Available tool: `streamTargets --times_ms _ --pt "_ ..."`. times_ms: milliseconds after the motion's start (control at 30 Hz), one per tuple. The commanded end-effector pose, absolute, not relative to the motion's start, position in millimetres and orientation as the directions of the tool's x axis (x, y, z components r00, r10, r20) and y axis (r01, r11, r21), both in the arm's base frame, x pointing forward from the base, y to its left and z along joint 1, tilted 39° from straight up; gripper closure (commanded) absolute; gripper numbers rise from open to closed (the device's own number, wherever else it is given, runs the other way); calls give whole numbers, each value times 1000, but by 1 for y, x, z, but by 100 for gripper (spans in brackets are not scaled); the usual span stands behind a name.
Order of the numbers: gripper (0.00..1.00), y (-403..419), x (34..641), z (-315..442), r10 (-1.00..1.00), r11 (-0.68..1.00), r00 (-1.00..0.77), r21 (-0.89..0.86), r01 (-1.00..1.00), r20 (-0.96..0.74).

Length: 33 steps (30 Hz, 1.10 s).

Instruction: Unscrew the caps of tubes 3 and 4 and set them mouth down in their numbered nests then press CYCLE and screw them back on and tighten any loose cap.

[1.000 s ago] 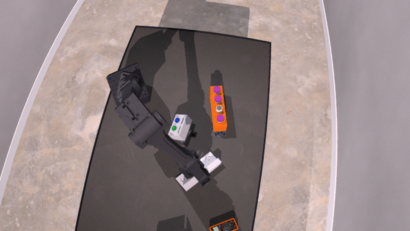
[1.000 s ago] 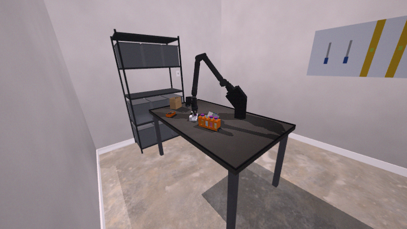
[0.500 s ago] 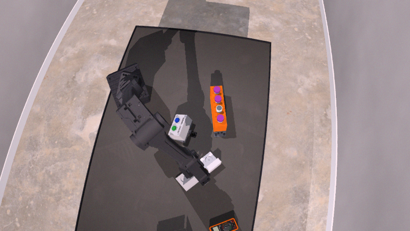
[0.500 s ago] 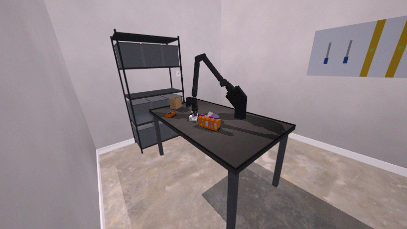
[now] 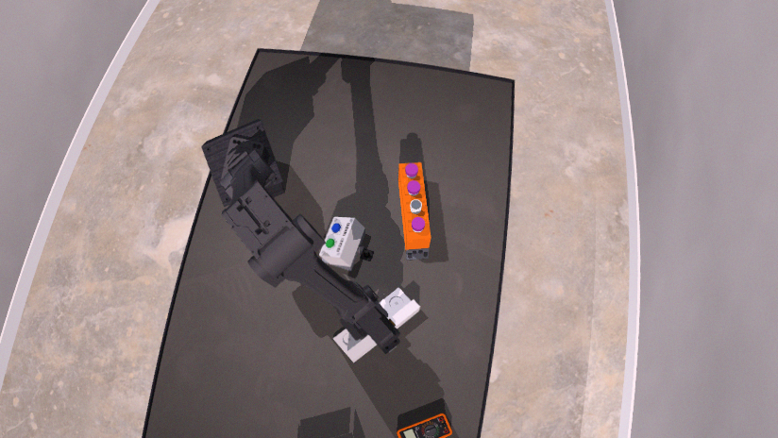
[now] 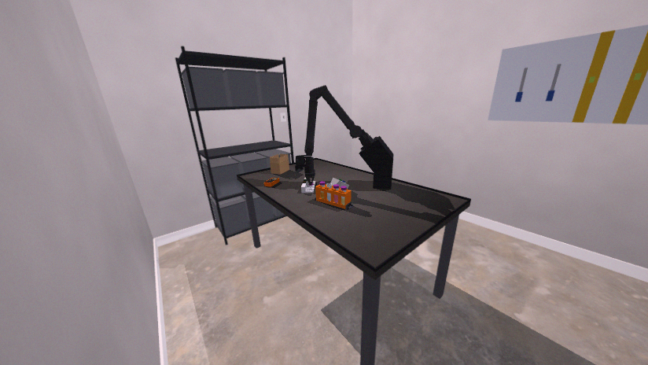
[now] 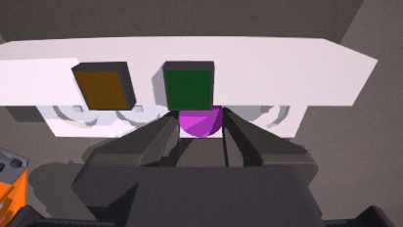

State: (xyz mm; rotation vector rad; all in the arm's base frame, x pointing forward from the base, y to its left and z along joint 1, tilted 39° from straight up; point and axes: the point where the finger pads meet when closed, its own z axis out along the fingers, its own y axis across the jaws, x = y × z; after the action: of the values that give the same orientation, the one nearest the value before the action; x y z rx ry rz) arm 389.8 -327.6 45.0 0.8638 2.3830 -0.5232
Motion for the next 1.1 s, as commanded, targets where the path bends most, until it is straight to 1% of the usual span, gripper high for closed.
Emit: streamTargets --times_ms 0,67,100,567,1067 --pt "100 -336 394 42 458 717 -641 -170 676 -616" --pt "100 -336 394 42 458 717 -641 -170 676 -616" --pt "53 -330 393 46 458 719 -641 -168 675 -616" --pt "53 -330 393 46 458 719 -641 -168 675 -616" --pt "53 -286 367 103 459 721 -641 -163 673 -615"
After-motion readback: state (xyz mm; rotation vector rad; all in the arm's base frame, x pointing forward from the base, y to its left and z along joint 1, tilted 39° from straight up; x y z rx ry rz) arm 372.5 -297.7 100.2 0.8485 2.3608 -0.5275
